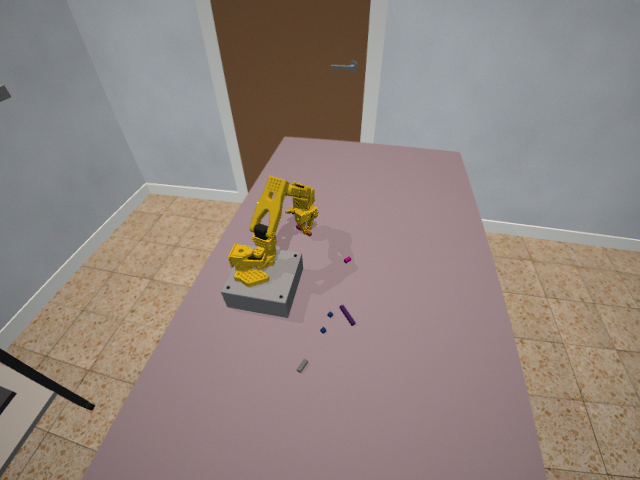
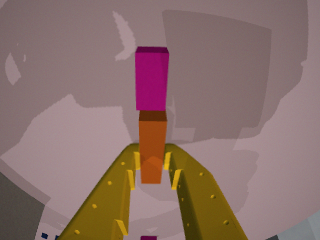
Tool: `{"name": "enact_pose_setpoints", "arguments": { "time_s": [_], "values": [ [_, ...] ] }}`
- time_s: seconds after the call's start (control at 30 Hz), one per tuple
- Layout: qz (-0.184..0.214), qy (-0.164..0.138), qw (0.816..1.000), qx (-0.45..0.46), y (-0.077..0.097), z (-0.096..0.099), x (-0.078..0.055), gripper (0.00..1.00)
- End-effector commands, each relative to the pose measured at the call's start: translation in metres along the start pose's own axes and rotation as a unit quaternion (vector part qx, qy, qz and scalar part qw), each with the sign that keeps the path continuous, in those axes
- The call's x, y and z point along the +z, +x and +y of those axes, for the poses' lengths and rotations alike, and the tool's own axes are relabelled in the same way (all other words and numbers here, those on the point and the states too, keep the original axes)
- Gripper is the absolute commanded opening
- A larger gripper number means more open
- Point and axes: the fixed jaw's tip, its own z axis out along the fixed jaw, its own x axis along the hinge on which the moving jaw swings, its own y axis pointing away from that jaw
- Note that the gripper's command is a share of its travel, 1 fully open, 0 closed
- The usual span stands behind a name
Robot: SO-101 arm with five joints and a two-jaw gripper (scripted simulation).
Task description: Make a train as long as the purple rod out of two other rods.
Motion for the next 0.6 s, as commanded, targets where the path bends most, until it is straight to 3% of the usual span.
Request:
{"name": "enact_pose_setpoints", "arguments": {
  "time_s": [0.0, 0.57],
  "values": [
    [0.000, -0.001, 1.000, 0.002, -0.0019, 0.0006, 0.0014, 0.00],
    [0.000, -0.003, 1.000, -0.001, -0.0033, 0.0018, 0.0013, 0.00]
  ]
}}
